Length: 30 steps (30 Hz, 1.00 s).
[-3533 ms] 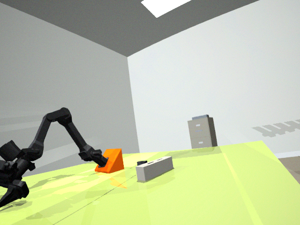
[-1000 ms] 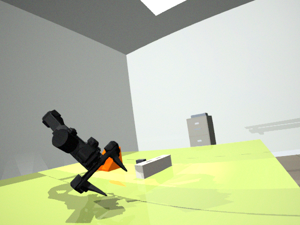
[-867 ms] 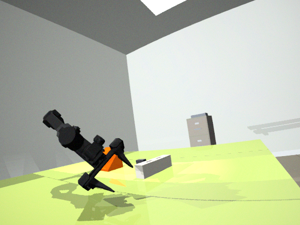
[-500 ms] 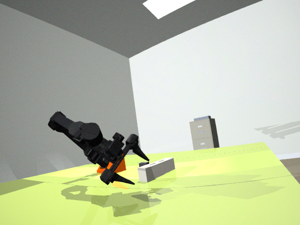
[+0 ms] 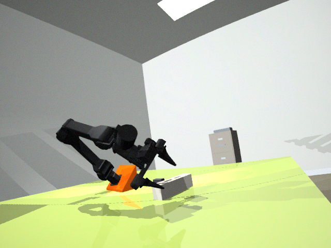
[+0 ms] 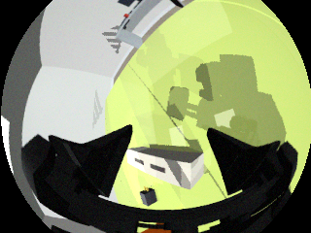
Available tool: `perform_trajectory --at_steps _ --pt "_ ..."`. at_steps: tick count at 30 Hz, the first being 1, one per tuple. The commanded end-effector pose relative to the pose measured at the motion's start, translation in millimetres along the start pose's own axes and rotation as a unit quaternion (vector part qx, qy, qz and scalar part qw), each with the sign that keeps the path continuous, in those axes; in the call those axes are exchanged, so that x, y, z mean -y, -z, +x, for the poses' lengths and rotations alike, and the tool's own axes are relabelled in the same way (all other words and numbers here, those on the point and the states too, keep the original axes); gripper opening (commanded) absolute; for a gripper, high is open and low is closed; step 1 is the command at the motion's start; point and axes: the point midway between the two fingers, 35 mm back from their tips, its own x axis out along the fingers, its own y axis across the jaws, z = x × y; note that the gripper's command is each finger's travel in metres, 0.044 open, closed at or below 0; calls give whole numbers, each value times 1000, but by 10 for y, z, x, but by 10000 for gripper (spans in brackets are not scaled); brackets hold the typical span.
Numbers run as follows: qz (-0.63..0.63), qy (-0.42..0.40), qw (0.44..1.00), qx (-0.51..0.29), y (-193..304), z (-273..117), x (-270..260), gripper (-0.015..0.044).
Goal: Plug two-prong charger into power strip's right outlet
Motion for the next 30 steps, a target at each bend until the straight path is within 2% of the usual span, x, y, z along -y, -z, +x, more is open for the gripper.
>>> perform_trajectory --at_steps 1,15,30 --pt "-11 0 1000 -28 127 85 -144 440" --pt "-48 8 994 -95 548 185 -625 440" --pt "-79 67 977 -184 1186 269 -956 440"
